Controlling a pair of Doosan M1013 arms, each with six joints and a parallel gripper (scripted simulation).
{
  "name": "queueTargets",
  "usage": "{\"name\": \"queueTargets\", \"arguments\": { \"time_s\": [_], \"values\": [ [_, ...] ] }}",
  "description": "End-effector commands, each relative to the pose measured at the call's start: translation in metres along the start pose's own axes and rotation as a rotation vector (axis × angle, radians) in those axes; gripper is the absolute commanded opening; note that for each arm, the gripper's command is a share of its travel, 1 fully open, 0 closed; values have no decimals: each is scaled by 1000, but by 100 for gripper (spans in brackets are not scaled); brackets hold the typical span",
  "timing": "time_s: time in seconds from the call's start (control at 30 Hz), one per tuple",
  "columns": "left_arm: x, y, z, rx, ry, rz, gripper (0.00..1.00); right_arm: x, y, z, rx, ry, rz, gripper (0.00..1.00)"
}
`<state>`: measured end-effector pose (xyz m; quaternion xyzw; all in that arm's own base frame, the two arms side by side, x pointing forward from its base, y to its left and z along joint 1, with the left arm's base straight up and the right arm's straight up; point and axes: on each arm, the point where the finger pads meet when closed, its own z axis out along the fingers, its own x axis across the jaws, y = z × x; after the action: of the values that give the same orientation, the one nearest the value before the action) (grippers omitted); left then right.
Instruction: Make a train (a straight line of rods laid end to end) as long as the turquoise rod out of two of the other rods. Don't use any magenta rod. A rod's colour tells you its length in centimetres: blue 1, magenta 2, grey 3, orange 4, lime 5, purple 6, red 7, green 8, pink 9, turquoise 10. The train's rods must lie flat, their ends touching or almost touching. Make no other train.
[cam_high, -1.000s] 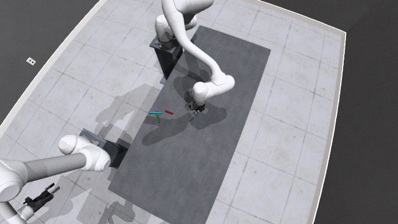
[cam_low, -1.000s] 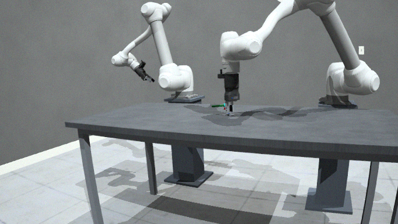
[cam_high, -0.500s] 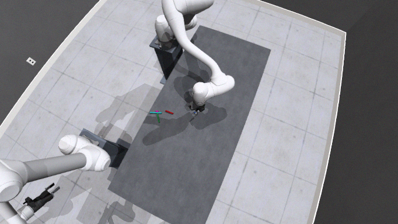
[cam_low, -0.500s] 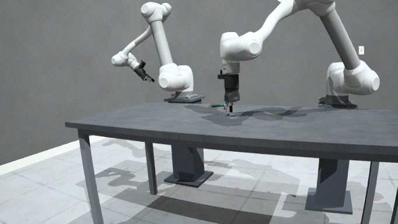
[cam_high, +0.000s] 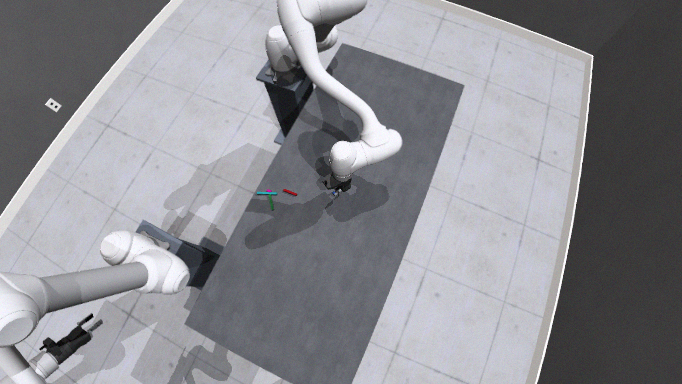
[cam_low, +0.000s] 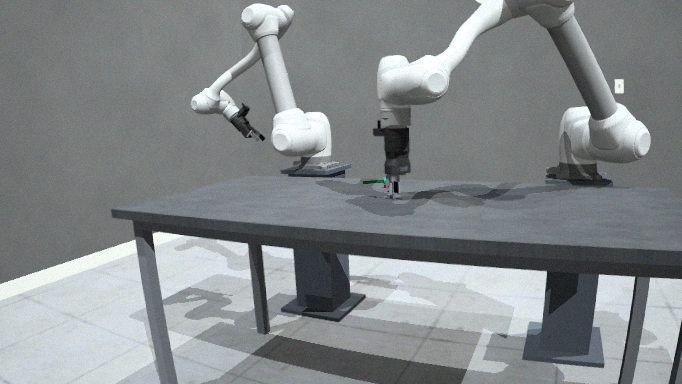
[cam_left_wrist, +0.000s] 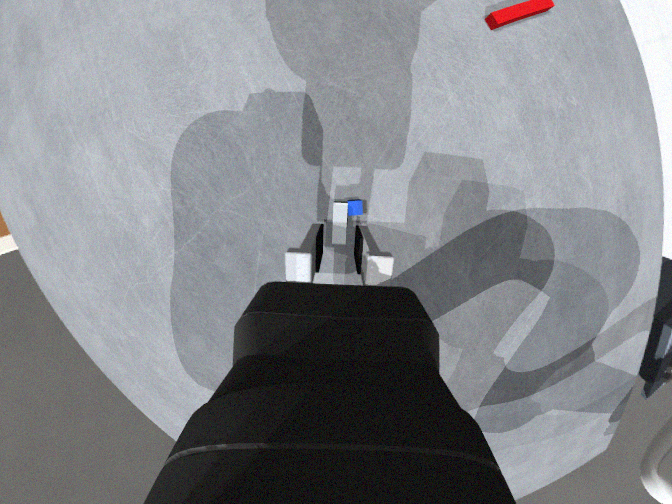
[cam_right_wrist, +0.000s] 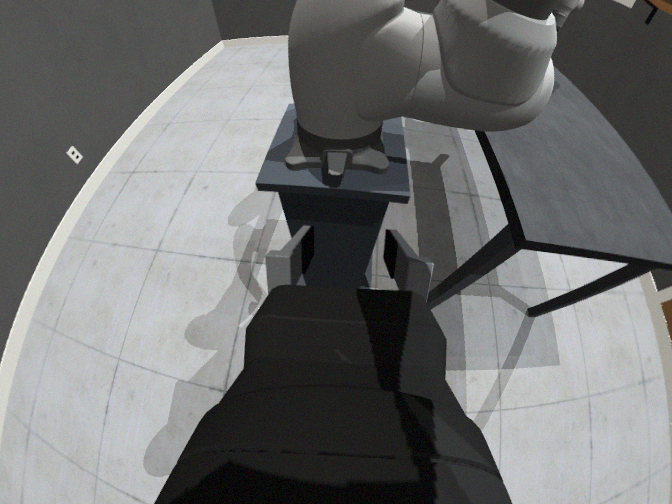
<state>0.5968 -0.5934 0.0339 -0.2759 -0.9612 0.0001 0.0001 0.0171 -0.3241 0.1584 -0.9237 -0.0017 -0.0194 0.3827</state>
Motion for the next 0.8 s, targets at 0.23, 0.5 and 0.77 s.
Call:
{"name": "queueTargets", "arguments": {
  "time_s": [0.23,0.5,0.77],
  "values": [
    [-1,0,6,0,-2,0,54,0,0,0,-1,0,0,100],
    [-1,0,11,0,-2,0,54,0,0,0,-1,0,0,100],
    [-1,0,12,0,-2,0,54,0,0,0,-1,0,0,100]
  ]
}}
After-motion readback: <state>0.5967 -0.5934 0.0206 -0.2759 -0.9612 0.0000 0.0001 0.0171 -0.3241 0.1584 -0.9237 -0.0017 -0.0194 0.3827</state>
